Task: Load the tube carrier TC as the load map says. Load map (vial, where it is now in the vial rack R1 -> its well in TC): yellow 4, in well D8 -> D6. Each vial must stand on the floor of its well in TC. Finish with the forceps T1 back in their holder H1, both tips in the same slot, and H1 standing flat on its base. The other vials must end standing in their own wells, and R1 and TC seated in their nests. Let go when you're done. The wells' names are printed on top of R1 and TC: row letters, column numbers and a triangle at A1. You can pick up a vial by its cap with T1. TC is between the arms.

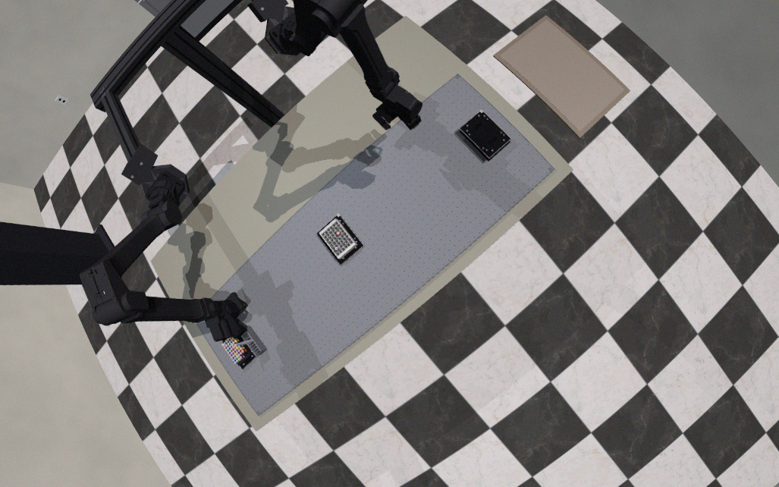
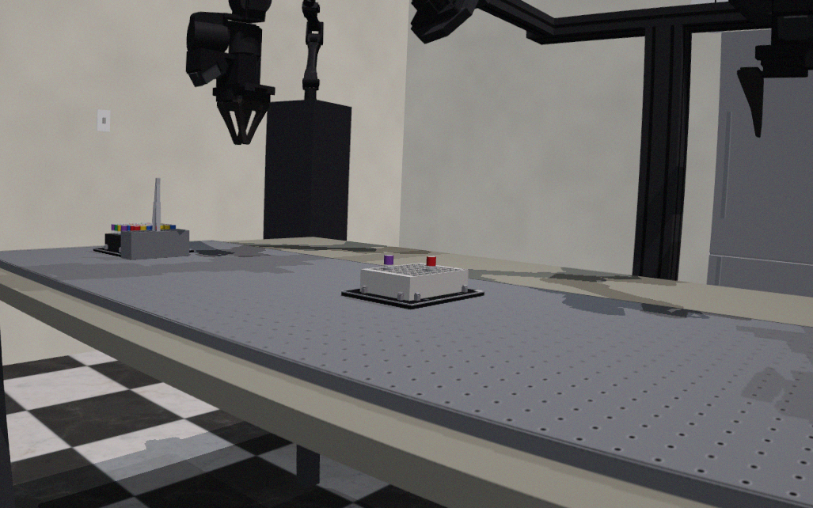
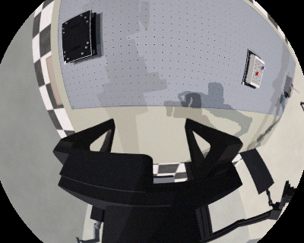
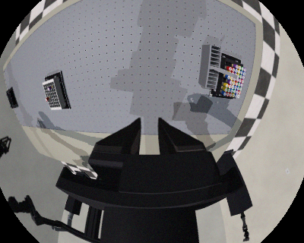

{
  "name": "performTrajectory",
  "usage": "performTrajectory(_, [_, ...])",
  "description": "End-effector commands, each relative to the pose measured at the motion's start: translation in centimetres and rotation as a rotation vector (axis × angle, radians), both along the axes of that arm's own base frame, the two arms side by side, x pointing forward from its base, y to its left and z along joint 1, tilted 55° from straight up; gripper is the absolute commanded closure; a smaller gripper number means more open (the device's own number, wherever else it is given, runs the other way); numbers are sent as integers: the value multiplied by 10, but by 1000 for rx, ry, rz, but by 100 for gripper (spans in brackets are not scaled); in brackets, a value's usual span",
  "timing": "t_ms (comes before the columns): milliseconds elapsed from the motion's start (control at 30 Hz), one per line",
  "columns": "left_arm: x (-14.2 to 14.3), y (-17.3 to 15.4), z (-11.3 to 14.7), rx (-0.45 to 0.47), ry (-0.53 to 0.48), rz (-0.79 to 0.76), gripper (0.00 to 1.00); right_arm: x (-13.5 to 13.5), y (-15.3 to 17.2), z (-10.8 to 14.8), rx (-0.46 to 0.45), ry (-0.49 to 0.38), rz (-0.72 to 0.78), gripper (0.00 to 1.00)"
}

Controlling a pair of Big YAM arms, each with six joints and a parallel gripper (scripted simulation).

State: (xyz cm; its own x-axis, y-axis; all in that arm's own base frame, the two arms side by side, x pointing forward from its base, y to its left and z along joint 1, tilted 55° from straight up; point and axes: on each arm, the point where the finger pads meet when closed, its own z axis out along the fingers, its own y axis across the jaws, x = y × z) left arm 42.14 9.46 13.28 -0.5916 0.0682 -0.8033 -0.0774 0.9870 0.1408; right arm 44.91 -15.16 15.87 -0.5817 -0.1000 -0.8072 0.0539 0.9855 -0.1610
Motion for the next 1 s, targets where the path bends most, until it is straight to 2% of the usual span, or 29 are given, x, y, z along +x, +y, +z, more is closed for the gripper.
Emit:
performTrajectory(0, [3,3,17,23,-48,-2,0,3,-19,2,-20,16,-4,76])
performTrajectory(967, [3,3,17,23,-48,-2,0,36,-111,36,-21,10,-6,76])
